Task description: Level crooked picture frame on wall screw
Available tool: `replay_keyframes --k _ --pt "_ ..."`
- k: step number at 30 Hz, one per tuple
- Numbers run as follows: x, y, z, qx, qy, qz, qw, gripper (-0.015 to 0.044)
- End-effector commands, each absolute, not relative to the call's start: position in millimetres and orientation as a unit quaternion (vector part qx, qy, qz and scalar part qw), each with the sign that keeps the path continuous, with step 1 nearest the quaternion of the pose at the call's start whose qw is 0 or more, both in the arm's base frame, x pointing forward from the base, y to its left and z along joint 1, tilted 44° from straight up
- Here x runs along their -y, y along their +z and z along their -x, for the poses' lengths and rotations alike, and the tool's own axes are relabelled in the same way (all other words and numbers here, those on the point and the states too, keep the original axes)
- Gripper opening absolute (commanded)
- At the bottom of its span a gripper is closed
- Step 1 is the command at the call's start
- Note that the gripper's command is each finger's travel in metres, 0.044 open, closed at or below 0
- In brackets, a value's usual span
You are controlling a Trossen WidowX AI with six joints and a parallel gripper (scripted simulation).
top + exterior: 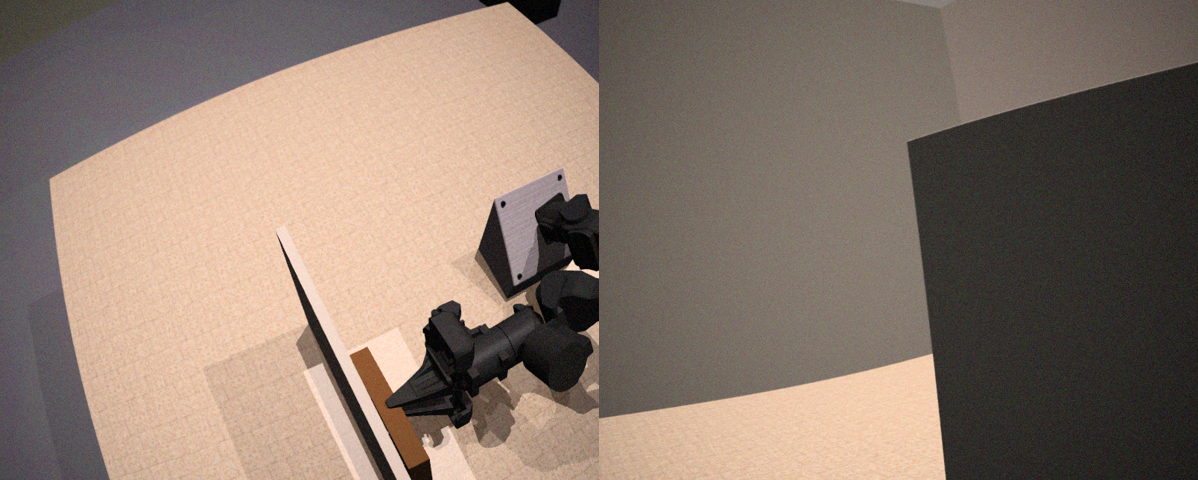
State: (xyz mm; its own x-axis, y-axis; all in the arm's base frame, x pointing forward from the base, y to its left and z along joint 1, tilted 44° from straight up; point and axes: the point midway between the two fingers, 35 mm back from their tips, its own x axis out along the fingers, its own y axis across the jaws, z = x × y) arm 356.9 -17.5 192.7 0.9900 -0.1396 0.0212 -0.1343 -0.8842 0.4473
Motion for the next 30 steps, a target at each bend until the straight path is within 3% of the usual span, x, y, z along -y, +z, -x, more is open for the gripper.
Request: replay_keyframes --k 1,30 --pt "20.5 198.9 -356.5 0.079 0.001 -0.971 0.228 0.0" --pt "17.8 204.8 -356.7 0.079 0.001 -0.971 0.227 0.0"
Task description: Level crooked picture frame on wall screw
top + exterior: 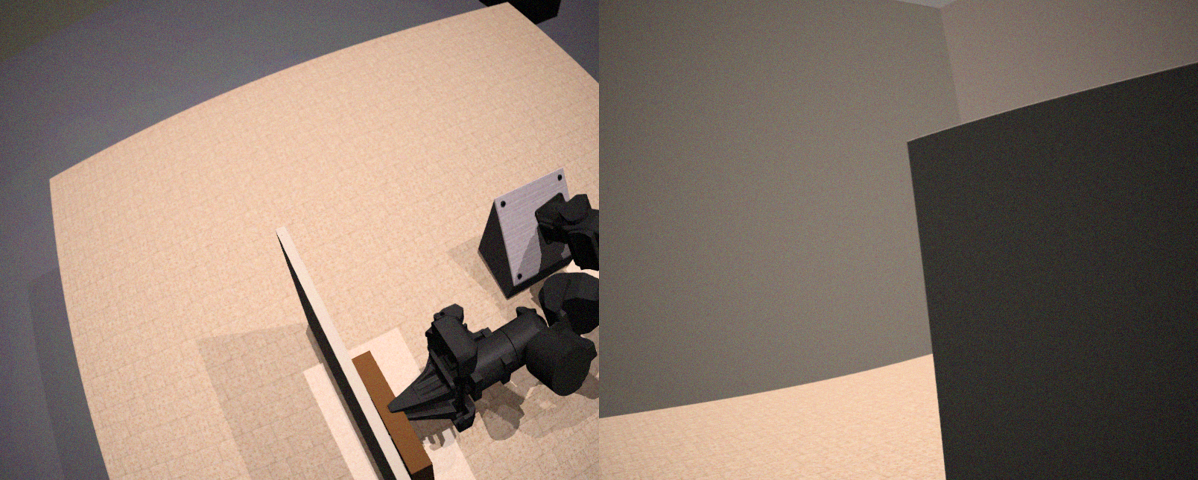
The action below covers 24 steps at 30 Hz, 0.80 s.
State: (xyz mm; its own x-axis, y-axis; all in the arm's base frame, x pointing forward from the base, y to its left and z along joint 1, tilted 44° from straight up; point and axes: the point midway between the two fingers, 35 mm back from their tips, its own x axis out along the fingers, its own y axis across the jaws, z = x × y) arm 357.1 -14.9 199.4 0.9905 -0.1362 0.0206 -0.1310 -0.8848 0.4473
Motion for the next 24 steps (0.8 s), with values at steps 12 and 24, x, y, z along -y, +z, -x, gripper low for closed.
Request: replay_keyframes --k 12,24 --pt "14.9 202.8 -357.3 0.079 0.001 -0.971 0.227 0.0" --pt "11.7 200.6 -357.9 0.079 0.001 -0.971 0.227 0.0"
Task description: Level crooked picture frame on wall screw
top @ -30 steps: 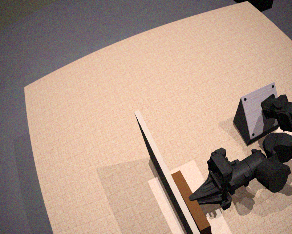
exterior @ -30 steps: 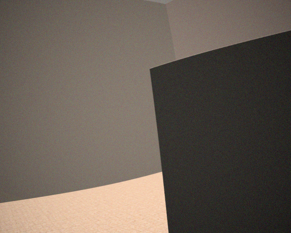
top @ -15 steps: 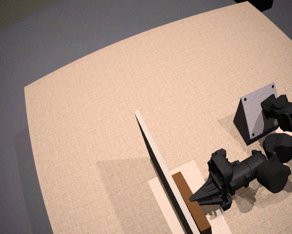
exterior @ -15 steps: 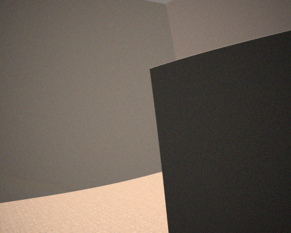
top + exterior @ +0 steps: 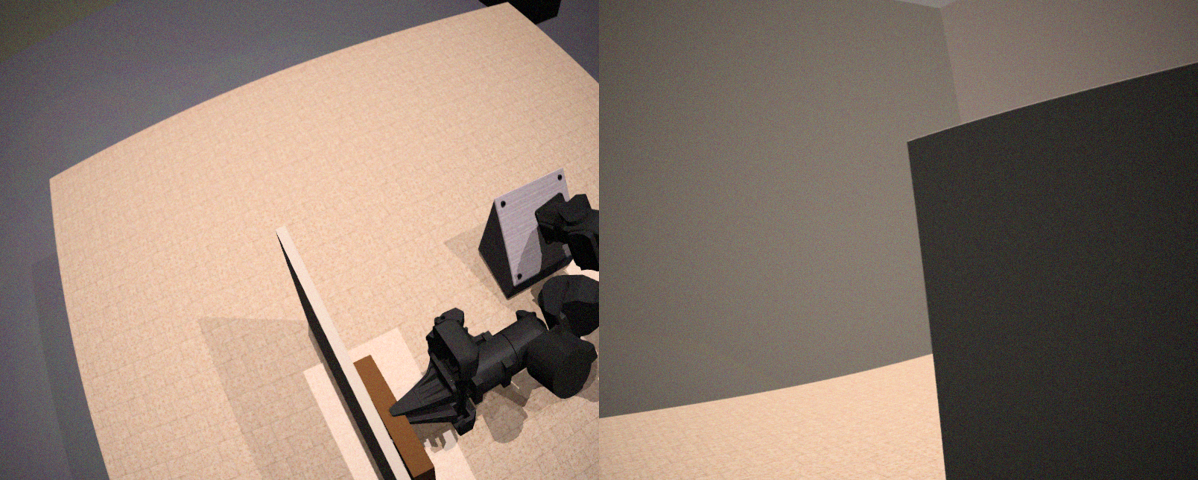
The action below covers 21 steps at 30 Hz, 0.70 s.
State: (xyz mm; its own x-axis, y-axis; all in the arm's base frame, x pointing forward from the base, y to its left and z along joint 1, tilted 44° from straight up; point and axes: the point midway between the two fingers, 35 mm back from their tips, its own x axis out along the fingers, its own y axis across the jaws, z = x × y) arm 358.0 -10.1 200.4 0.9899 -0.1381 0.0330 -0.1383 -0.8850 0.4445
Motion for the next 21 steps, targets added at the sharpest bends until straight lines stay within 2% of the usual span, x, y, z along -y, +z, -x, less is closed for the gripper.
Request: replay_keyframes --k 1,21 --pt "11.4 200.4 -357.9 0.079 0.001 -0.971 0.227 0.0" --pt "9.3 199.4 -358.2 0.075 0.0 -0.97 0.231 0.0"
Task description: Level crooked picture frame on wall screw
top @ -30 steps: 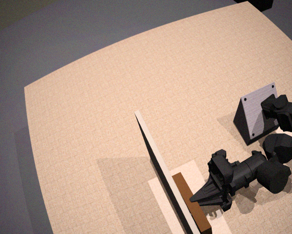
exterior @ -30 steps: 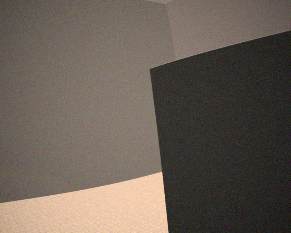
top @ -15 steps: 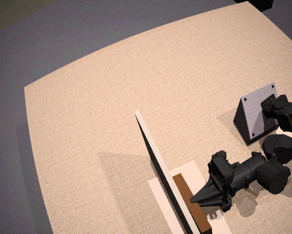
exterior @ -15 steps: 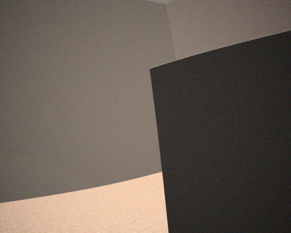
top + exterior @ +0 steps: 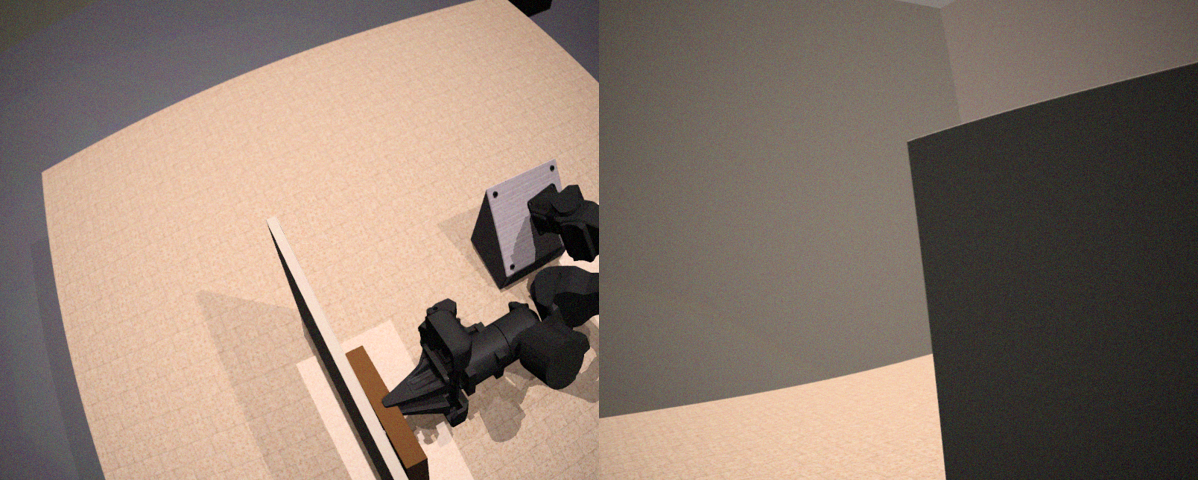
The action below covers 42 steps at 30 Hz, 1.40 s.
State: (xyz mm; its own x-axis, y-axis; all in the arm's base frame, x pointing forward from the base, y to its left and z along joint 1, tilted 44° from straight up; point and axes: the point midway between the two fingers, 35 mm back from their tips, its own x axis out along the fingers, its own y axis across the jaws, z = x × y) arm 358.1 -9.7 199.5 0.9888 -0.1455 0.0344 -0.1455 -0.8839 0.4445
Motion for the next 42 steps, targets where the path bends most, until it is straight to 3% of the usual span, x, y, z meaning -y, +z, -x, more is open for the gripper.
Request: replay_keyframes --k 1,42 --pt "9.3 199.4 -358.2 0.075 0.0 -0.97 0.231 0.0" --pt "9.9 200.4 -358.1 0.075 -0.01 -0.936 0.345 0.0"
